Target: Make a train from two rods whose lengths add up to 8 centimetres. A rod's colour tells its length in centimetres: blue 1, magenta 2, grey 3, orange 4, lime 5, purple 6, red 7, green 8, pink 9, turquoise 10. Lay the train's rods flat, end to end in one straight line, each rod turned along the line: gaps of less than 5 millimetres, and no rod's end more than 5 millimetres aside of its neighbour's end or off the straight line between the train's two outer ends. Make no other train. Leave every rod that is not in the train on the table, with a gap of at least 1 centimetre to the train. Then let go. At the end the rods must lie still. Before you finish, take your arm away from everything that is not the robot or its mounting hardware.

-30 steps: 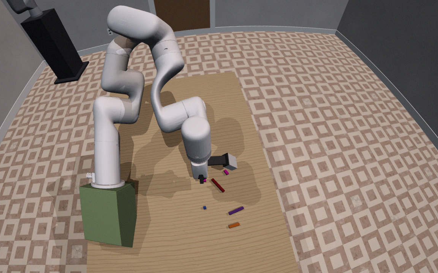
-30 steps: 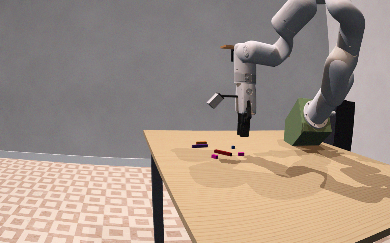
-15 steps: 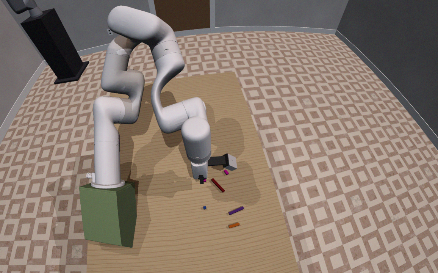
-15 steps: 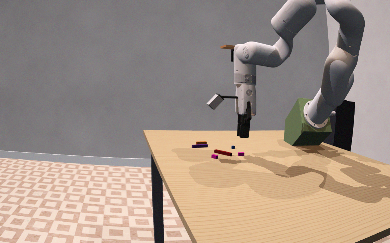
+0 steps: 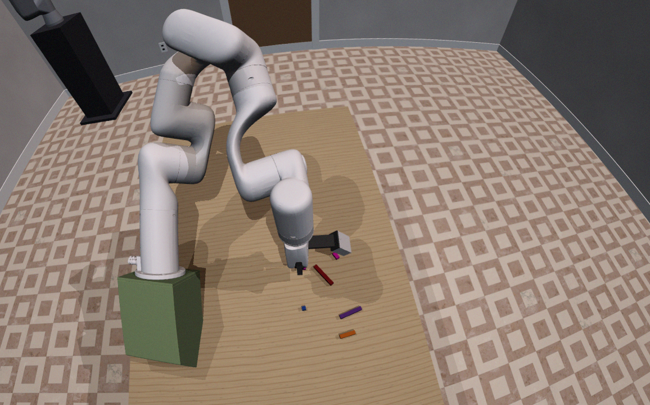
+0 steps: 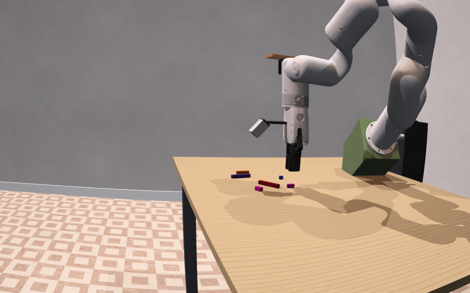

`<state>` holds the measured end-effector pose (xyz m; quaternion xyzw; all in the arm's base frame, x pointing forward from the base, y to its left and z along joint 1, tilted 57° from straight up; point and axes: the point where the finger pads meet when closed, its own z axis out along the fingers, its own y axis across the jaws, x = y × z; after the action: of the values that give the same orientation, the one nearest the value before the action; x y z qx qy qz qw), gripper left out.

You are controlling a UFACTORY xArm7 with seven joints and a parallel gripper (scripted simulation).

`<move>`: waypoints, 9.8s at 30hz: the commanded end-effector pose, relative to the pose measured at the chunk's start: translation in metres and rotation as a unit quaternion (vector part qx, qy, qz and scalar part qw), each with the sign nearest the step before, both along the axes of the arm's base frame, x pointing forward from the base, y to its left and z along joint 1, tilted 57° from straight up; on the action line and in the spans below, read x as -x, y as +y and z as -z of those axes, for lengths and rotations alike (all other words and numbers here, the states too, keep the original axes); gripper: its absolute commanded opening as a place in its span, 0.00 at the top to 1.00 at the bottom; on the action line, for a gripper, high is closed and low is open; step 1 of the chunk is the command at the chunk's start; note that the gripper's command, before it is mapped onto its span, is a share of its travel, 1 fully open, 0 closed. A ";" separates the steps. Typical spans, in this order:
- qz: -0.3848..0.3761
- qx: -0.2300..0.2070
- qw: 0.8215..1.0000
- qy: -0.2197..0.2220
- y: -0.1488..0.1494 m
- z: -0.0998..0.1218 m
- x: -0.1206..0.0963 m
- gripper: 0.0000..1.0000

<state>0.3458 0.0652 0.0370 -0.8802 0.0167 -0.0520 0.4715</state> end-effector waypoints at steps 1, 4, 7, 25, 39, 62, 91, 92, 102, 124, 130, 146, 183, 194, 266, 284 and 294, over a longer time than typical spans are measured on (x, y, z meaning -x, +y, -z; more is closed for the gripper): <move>0.002 0.001 1.000 -0.001 0.005 0.004 -0.002 0.76; 0.002 0.001 1.000 -0.001 0.006 0.005 -0.002 0.76; 0.002 0.001 1.000 -0.001 0.010 0.008 -0.003 0.76; 0.002 0.001 1.000 -0.001 0.025 0.017 -0.005 0.76; 0.002 0.001 1.000 -0.001 0.027 0.018 -0.005 0.76; 0.002 0.001 1.000 -0.001 0.027 0.018 -0.005 0.76; 0.002 0.001 1.000 -0.001 0.026 0.019 -0.006 0.76; 0.002 0.001 1.000 -0.001 0.026 0.019 -0.006 0.76; 0.002 0.001 1.000 -0.001 0.026 0.019 -0.006 0.76; 0.002 0.001 1.000 -0.001 0.026 0.019 -0.006 0.76; 0.002 0.001 1.000 -0.001 0.027 0.020 -0.006 0.76; 0.002 0.001 1.000 -0.001 0.036 0.026 -0.007 0.76; 0.002 0.001 1.000 -0.001 0.038 0.027 -0.008 0.76; 0.002 0.001 1.000 -0.001 0.038 0.027 -0.008 0.96; 0.041 -0.007 0.998 0.057 -0.037 -0.047 0.002 0.96; 0.169 -0.033 0.954 0.246 -0.001 -0.105 0.006 0.96; 0.228 -0.045 0.912 0.337 0.019 -0.130 0.012 0.96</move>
<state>0.3370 0.0763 0.1527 -0.8148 0.3251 0.1177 0.4654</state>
